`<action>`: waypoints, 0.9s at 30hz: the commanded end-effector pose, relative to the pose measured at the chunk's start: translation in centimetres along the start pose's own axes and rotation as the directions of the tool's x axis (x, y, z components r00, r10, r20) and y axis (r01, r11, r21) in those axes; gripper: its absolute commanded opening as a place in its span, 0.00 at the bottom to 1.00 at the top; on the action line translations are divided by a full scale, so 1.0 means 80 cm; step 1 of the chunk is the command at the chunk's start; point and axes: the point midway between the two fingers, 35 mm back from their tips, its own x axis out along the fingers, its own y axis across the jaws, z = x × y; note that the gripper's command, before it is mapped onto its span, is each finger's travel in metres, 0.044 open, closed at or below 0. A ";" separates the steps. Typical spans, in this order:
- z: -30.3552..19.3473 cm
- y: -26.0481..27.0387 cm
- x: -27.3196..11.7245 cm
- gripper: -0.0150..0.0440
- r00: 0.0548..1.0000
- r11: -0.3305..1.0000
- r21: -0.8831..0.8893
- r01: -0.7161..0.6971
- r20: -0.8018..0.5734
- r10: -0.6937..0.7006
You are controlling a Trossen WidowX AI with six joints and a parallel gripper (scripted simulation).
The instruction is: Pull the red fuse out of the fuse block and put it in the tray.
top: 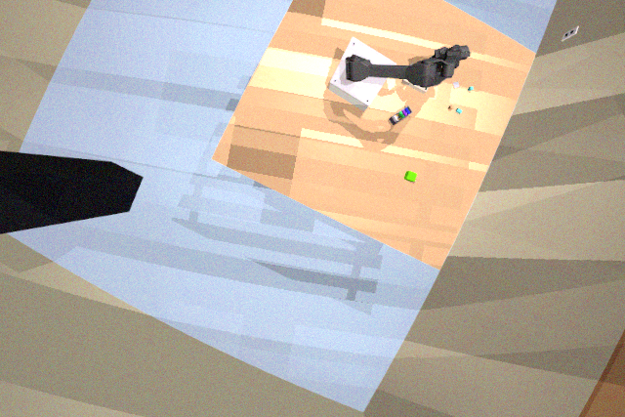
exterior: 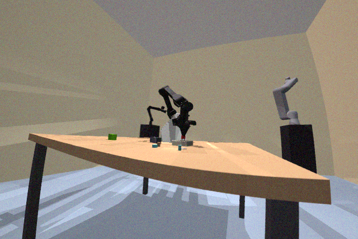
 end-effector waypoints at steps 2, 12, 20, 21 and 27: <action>-0.001 -0.002 0.006 0.25 1.000 1.000 -0.007 0.007 0.000 -0.007; -0.001 -0.001 0.002 0.70 1.000 1.000 -0.001 0.002 -0.001 -0.002; -0.001 -0.001 -0.045 0.81 1.000 1.000 -0.007 0.005 -0.001 -0.005; -0.001 -0.001 -0.045 0.81 1.000 1.000 -0.007 0.005 -0.001 -0.005; -0.001 -0.001 -0.045 0.81 1.000 1.000 -0.007 0.005 -0.001 -0.005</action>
